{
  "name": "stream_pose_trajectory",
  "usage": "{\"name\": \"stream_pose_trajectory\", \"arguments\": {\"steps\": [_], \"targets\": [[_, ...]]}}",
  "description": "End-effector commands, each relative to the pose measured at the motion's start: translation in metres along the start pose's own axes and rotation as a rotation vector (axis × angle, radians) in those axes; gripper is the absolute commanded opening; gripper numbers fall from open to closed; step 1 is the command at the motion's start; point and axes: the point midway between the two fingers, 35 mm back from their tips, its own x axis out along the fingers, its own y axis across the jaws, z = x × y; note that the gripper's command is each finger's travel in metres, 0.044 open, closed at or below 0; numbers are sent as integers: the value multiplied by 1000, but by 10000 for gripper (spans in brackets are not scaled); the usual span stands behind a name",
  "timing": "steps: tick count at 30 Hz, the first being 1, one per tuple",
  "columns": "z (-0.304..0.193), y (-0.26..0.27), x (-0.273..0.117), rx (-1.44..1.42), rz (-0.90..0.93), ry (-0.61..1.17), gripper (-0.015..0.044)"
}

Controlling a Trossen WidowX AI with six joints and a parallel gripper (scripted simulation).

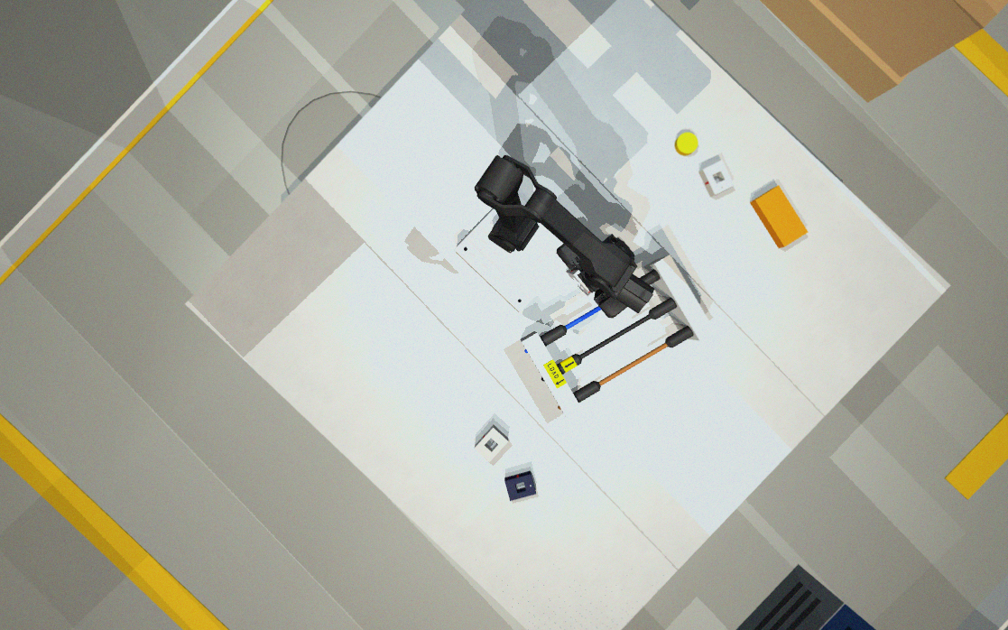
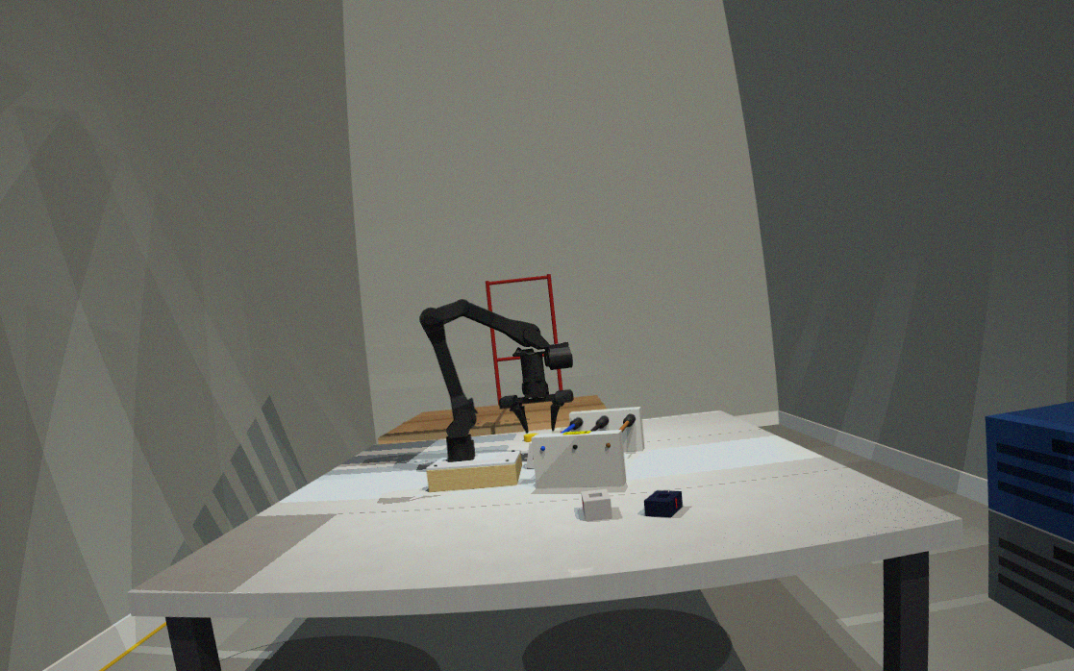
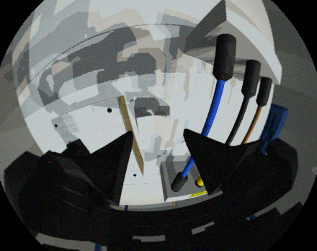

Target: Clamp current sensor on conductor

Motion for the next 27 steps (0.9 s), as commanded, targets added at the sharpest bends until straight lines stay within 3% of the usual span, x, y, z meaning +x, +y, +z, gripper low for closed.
{"name": "stream_pose_trajectory", "arguments": {"steps": [1, 20, 27], "targets": [[0, 2, 9, -4, 13, -2, 320], [-1, 5, 36, -4, 13, -2, 320], [-1, 3, 31, -6, 3, 1, 273]]}}
